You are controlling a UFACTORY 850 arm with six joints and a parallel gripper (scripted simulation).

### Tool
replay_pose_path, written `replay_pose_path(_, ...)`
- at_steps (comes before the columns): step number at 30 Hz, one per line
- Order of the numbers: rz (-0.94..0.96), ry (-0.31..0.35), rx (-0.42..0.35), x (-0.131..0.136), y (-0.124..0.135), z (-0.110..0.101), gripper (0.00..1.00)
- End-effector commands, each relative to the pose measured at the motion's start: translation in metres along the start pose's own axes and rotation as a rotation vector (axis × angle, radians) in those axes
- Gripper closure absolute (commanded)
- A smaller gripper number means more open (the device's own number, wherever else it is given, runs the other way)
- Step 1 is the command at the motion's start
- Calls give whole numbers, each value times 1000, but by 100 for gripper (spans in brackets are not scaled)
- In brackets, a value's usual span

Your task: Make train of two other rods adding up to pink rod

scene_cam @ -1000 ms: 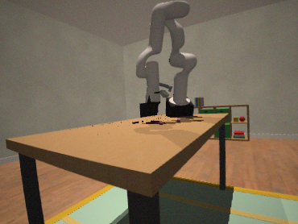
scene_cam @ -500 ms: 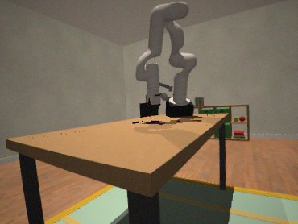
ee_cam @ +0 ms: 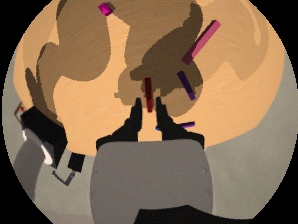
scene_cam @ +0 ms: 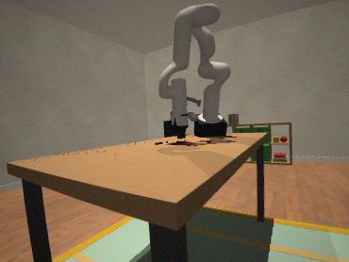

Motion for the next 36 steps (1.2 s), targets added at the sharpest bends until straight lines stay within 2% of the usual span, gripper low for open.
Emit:
replay_pose_path(1,0,3,0,0,0,6,76)
replay_pose_path(36,0,3,0,0,0,9,76)
Point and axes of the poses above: the point where the finger pads meet when closed, its own z axis out along the fingers, its own x axis across the jaws, y = z × x, the point moved 7 cm from there along -z, back along the fingers, and after that the axes turned 1 degree about -z, right-handed, at the moved point
